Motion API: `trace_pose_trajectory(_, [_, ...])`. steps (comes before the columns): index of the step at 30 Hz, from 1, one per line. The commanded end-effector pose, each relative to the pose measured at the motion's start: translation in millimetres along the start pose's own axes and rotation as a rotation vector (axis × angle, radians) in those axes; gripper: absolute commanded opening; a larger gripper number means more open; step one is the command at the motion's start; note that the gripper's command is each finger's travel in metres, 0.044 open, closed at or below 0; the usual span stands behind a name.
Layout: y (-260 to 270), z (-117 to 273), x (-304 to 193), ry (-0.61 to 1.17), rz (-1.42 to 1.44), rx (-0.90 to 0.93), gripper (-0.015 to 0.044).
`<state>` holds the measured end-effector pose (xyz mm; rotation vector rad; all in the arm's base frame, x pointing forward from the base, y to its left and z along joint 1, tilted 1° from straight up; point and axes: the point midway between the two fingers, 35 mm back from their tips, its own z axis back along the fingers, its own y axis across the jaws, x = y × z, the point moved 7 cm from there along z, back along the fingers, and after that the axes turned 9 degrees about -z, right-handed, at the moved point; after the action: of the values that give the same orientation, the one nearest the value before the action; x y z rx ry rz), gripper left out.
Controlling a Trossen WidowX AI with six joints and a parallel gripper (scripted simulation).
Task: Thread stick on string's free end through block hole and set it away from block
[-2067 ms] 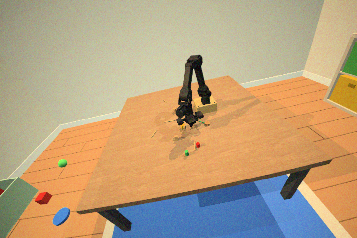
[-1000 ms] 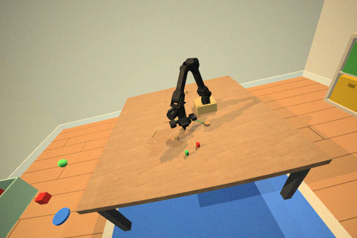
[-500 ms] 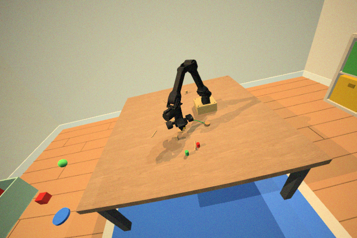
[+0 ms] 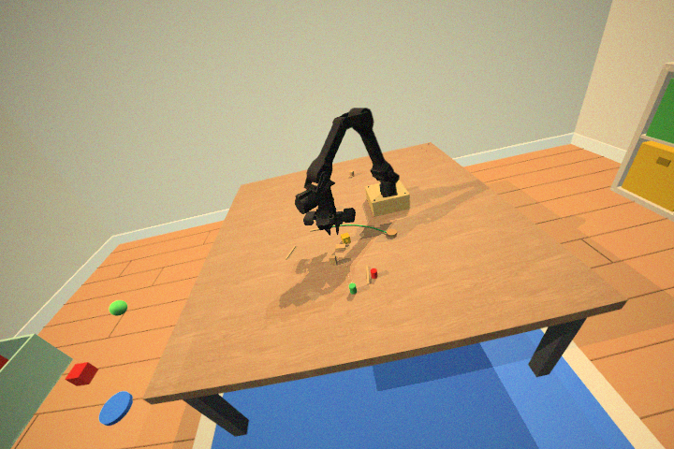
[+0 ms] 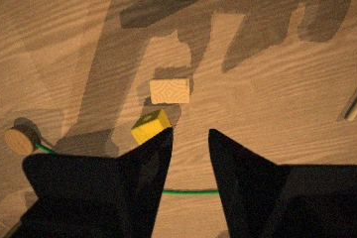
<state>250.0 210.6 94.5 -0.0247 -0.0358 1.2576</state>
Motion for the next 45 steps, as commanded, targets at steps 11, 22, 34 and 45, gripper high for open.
trace_pose_trajectory(11, [-84.4,6.0,-104.6,0.007,-1.392,-0.011,0.0440])
trace_pose_trajectory(22, [-84.4,6.0,-104.6,0.007,-1.392,-0.011,0.0309])
trace_pose_trajectory(34, [-84.4,6.0,-104.6,0.007,-1.392,-0.011,0.0121])
trace_pose_trajectory(45, [-85.1,-4.5,-104.3,0.007,-1.392,-0.011,0.0121])
